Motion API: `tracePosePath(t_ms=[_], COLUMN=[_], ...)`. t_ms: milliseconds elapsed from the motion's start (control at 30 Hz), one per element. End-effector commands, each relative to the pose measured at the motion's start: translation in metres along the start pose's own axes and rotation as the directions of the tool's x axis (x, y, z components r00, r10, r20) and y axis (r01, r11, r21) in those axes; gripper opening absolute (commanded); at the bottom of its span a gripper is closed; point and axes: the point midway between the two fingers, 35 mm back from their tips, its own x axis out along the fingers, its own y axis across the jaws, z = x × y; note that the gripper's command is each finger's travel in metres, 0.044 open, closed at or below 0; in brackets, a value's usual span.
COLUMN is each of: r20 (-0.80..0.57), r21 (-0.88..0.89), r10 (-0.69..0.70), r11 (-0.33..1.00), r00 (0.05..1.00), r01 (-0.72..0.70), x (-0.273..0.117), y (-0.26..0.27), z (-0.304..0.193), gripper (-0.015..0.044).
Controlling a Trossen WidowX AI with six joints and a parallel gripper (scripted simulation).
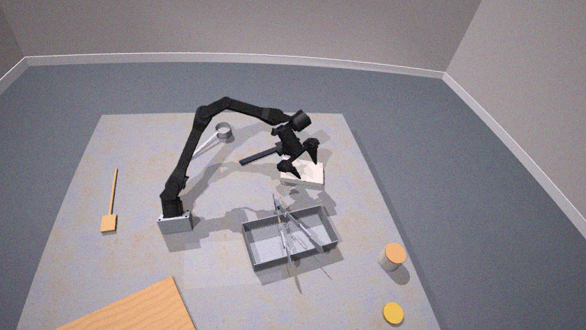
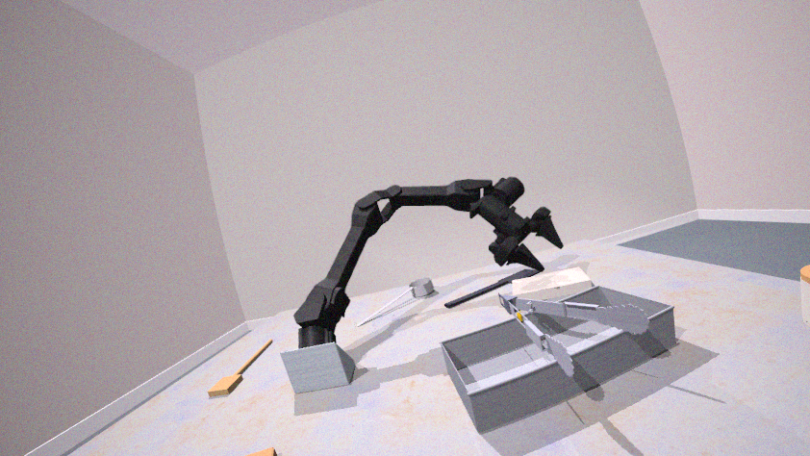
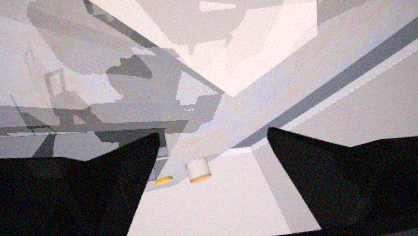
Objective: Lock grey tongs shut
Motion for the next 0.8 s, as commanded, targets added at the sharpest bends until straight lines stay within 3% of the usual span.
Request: tracePosePath(t_ms=[0, 233, 433, 767], r20=[0.075, 0.31, 0.542, 0.569], r21=[-0.01, -0.005, 0.048, 0.06], r10=[0.165, 0.328, 0.285, 0.267], r11=[0.986, 0.939, 0.929, 0.93], r00=[0.983, 0.892, 0.791, 0.778], r01=[-0.165, -0.344, -0.368, -0.363], x=[0.019, 0.028, 0.016, 0.014], y=[0.043, 0.124, 0.19, 0.197], z=[-0.054, -0.128, -0.172, -0.176], gripper=[0.044, 0.044, 0.044, 0.044])
